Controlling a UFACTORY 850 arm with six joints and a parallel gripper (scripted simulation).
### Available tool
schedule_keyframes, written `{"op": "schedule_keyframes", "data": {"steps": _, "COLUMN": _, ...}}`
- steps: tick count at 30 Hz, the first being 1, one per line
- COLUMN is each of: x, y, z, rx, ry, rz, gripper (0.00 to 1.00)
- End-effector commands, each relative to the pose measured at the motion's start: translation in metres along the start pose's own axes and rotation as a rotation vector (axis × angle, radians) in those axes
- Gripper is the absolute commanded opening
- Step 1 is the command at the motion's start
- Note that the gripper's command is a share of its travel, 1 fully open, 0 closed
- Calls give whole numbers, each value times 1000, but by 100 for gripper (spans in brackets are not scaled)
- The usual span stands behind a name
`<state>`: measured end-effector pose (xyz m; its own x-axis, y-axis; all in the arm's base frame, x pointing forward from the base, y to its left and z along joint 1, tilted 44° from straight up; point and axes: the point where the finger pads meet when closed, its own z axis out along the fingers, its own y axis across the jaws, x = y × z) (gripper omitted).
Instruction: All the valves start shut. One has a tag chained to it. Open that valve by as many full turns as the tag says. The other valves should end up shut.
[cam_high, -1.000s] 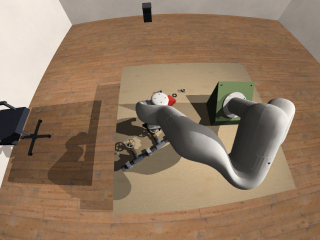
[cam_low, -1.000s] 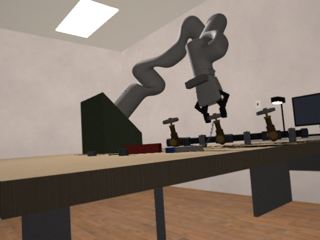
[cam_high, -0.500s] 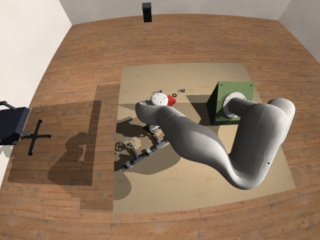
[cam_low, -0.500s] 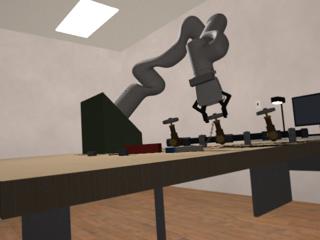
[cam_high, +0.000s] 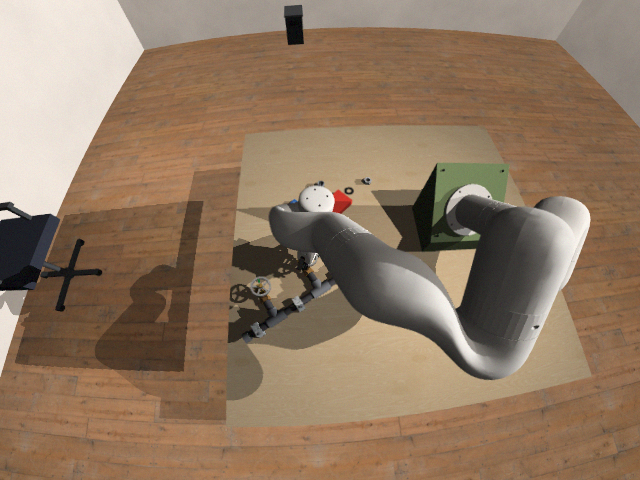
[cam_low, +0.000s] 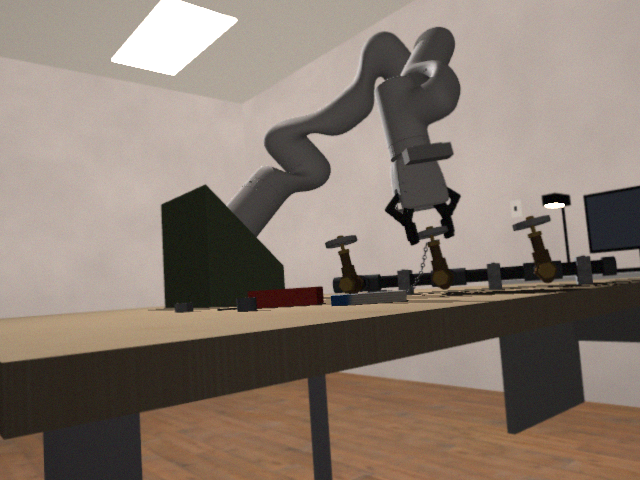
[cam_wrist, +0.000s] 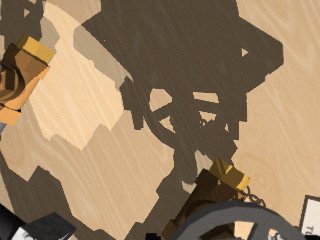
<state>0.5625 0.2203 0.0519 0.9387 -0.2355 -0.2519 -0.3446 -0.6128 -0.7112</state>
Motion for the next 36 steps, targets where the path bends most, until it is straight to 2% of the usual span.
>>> {"op": "schedule_keyframes", "data": {"steps": 1, "x": 1, "y": -1, "z": -1, "rx": 16, "ry": 19, "rz": -279, "gripper": 0}}
{"op": "schedule_keyframes", "data": {"steps": 8, "x": 1, "y": -1, "z": -1, "rx": 6, "ry": 16, "rz": -679, "gripper": 0}}
{"op": "schedule_keyframes", "data": {"steps": 10, "x": 1, "y": -1, "z": -1, "rx": 6, "ry": 16, "rz": -679, "gripper": 0}}
{"op": "schedule_keyframes", "data": {"steps": 11, "x": 1, "y": -1, "z": -1, "rx": 10, "ry": 25, "rz": -844, "gripper": 0}}
{"op": "schedule_keyframes", "data": {"steps": 25, "x": 1, "y": -1, "z": -1, "rx": -1, "ry": 23, "rz": -1586, "gripper": 0}}
{"op": "schedule_keyframes", "data": {"steps": 27, "x": 1, "y": -1, "z": -1, "rx": -1, "ry": 23, "rz": -1586, "gripper": 0}}
{"op": "schedule_keyframes", "data": {"steps": 30, "x": 1, "y": -1, "z": -1, "rx": -1, "ry": 31, "rz": -1738, "gripper": 0}}
{"op": "schedule_keyframes", "data": {"steps": 36, "x": 1, "y": -1, "z": -1, "rx": -4, "ry": 32, "rz": -1888, "gripper": 0}}
